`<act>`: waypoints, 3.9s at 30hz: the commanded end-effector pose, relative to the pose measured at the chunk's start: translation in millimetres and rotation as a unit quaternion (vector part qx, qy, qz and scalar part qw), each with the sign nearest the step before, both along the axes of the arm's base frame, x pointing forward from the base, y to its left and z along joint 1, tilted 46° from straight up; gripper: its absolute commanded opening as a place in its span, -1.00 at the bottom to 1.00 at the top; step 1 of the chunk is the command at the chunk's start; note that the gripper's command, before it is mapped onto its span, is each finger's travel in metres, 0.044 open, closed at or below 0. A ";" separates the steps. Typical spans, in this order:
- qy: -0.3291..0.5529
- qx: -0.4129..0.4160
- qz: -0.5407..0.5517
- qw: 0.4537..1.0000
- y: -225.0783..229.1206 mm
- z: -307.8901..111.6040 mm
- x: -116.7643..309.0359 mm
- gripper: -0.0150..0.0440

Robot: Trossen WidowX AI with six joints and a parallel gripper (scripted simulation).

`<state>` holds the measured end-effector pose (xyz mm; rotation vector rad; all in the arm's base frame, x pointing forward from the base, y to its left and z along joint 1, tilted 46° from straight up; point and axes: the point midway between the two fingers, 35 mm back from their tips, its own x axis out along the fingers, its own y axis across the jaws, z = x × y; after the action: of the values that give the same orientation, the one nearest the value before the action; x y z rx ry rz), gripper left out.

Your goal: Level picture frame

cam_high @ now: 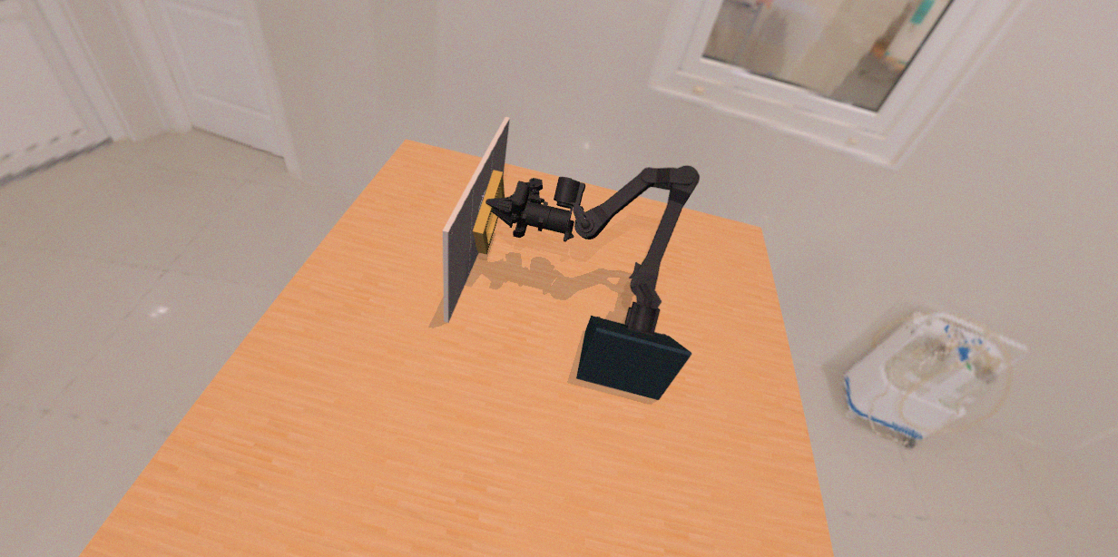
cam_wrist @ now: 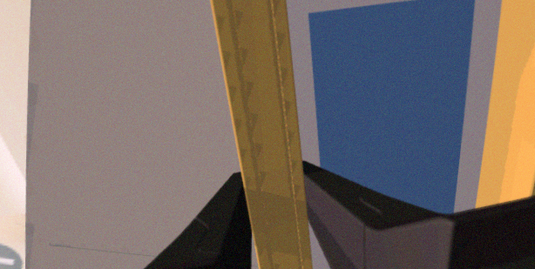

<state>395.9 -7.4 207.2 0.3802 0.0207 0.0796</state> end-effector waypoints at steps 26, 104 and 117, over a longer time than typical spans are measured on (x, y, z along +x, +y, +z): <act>-0.002 0.002 0.005 1.000 -1.5 -0.8 0.4 -0.49; 0.016 0.196 0.008 0.980 3.8 3.4 -0.6 0.04; 0.008 0.116 0.008 0.993 -6.6 8.2 -42.5 0.39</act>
<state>376.0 -9.2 214.0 0.6939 0.0379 0.0935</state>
